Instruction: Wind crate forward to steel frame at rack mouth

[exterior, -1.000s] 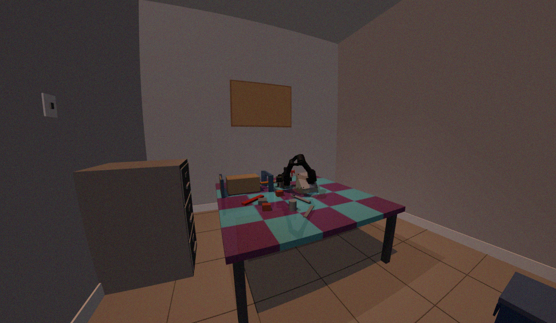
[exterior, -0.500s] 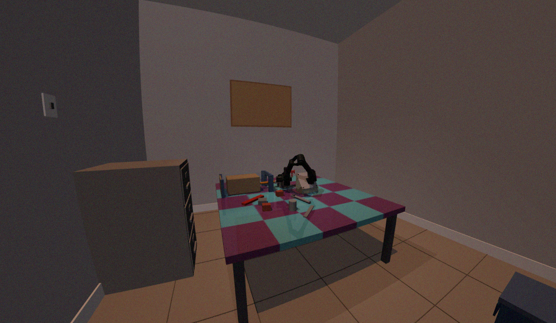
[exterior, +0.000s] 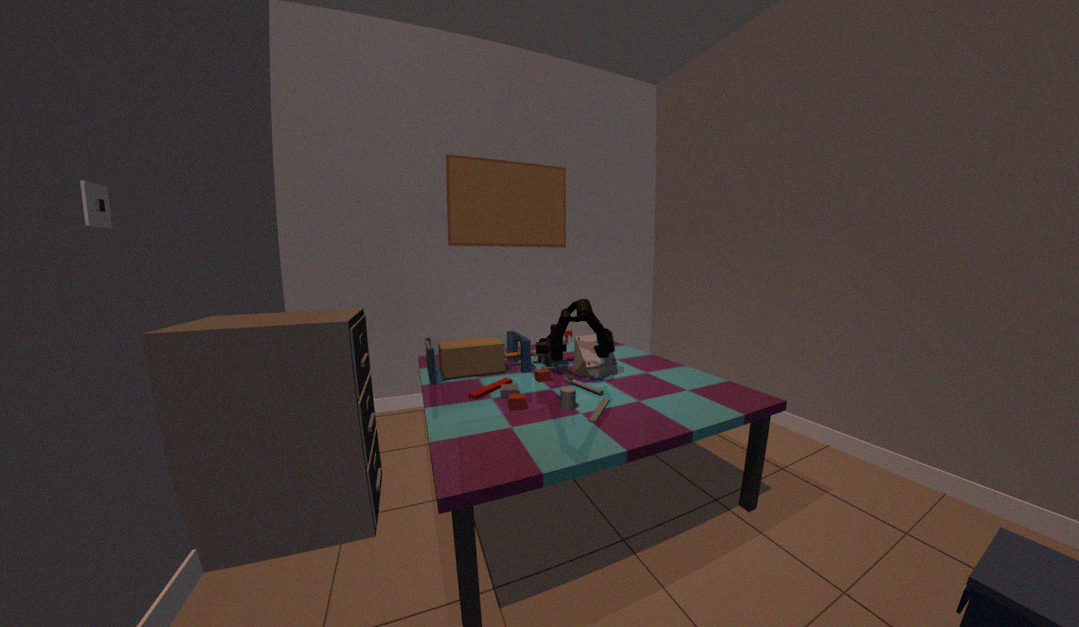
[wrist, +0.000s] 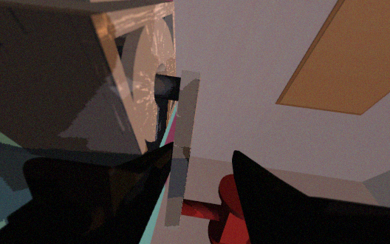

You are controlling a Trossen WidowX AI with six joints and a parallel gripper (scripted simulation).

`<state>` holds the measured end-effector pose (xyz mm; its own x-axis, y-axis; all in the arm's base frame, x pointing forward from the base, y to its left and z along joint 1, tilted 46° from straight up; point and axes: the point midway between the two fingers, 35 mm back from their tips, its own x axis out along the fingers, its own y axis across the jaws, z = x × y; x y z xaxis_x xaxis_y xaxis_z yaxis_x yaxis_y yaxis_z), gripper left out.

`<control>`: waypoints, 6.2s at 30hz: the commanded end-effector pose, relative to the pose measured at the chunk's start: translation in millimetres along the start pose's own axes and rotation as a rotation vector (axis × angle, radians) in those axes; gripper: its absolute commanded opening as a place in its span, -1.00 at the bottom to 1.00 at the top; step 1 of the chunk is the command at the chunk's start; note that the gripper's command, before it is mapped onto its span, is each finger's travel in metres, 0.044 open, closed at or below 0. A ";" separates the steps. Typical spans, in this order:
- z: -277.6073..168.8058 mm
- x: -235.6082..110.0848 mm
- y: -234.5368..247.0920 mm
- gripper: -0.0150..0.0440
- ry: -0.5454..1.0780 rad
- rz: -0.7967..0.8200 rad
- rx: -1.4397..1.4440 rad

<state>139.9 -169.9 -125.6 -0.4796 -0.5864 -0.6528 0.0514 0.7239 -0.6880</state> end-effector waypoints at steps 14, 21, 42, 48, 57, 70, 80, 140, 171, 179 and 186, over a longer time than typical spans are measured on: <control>0.6 0.0 1.7 0.32 -0.002 0.011 0.001; 1.7 0.0 3.6 0.32 0.000 0.000 0.000; 1.7 0.0 3.6 0.32 0.000 0.000 0.000; 1.7 0.0 3.6 0.32 0.000 0.000 0.000; 1.7 0.0 3.6 0.32 0.000 0.000 0.000; -3.4 -0.6 -6.9 0.32 0.002 -0.017 -0.005; -3.4 -0.6 -6.9 0.32 0.002 -0.017 -0.005; -0.1 -108.9 -103.7 0.32 -0.017 -0.009 -0.006; 1.8 -31.5 -103.4 1.00 0.387 0.841 0.187; 3.4 4.5 -134.5 1.00 0.460 1.487 0.494; 4.1 4.9 -135.6 1.00 0.459 1.501 0.502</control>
<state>127.7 -271.1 -37.9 0.0483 0.7013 -0.7113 0.9042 0.2718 0.3294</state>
